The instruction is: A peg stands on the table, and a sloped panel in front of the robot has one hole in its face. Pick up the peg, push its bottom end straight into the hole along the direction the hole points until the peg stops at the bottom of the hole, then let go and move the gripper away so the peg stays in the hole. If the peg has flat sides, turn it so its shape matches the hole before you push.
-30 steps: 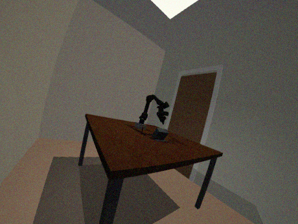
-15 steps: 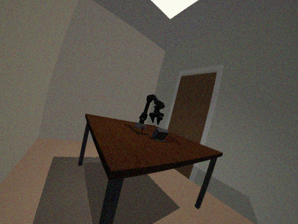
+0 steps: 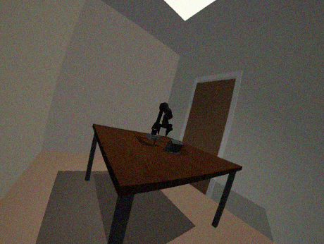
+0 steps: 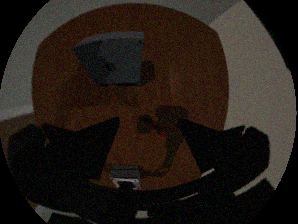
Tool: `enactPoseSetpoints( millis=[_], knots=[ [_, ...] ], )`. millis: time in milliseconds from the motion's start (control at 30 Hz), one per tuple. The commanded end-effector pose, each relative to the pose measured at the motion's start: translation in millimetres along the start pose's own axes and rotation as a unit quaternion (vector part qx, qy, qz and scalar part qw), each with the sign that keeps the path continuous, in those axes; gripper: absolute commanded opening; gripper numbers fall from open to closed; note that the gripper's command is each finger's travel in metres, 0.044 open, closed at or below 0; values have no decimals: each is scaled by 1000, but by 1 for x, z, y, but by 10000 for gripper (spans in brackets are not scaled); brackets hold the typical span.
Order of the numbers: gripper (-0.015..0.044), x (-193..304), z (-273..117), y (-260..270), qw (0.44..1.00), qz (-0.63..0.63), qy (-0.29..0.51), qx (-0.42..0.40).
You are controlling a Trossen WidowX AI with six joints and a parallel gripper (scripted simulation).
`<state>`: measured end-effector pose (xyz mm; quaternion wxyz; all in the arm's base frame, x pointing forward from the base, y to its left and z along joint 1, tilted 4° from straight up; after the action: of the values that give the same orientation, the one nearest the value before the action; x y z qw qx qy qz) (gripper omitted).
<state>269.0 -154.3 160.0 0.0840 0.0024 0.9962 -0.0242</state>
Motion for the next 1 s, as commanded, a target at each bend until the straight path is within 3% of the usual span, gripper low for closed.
enactPoseSetpoints(
  millis=[0,333,967],
  knots=[
    [440,8,6,-10,999,35,23,-13],
    [440,36,13,-34,988,123,82,-40],
    [440,42,34,-34,987,129,86,-42]
  ],
)
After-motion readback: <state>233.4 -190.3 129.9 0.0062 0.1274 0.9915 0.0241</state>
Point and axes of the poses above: the point midway between the two fingers, 35 mm back from their tips, its own z axis out along the fingers, its own y axis across the jaws, x = y × z, the point moved 8 cm from there along -z, back along the fingers, and after that the axes turned 15 degrees about -z, right-handed, at the moved point
